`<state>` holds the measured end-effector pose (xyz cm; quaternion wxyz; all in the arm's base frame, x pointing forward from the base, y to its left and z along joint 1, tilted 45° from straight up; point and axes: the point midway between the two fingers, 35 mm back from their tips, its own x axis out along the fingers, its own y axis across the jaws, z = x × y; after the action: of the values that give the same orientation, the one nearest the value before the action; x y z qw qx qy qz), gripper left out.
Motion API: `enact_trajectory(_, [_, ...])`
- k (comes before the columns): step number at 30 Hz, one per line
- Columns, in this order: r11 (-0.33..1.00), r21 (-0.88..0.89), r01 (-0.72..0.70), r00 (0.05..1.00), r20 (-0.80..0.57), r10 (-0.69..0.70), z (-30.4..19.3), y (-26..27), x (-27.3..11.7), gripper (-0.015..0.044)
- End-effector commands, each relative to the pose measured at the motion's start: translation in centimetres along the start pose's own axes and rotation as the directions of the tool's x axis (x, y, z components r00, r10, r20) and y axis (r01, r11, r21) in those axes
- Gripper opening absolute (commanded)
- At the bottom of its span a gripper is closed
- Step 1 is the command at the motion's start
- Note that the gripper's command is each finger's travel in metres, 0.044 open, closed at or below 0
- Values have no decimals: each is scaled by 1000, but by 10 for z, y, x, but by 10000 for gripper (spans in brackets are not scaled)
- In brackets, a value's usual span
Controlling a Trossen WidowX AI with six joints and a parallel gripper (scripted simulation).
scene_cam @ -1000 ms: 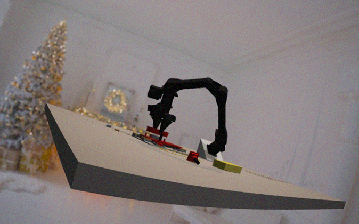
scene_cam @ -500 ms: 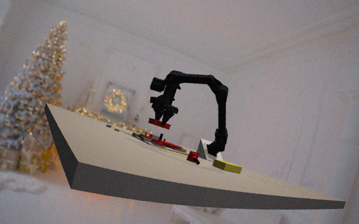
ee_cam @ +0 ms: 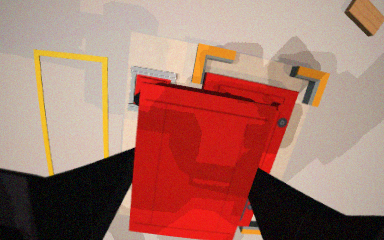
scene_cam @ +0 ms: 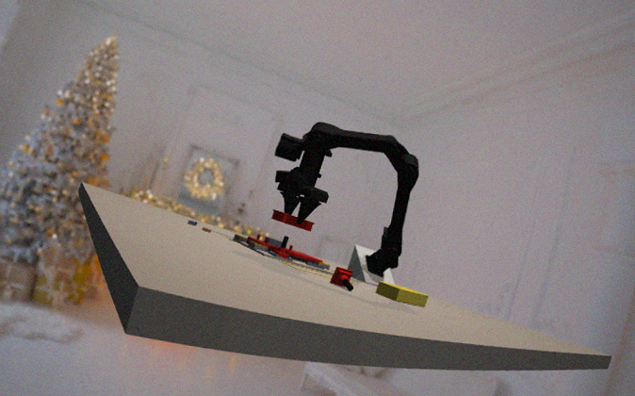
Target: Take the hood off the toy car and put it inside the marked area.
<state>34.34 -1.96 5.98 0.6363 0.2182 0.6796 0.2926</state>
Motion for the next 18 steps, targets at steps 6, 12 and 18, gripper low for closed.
enact_trajectory(6, [1000,5,6,1000,-2,-6,-7,38,-3,0])
enact_trajectory(12, [1000,7,-2,1000,3,2,-13,68,-5,0])
enact_trajectory(18, [1000,9,-12,1000,7,12,-21,97,-6,0])
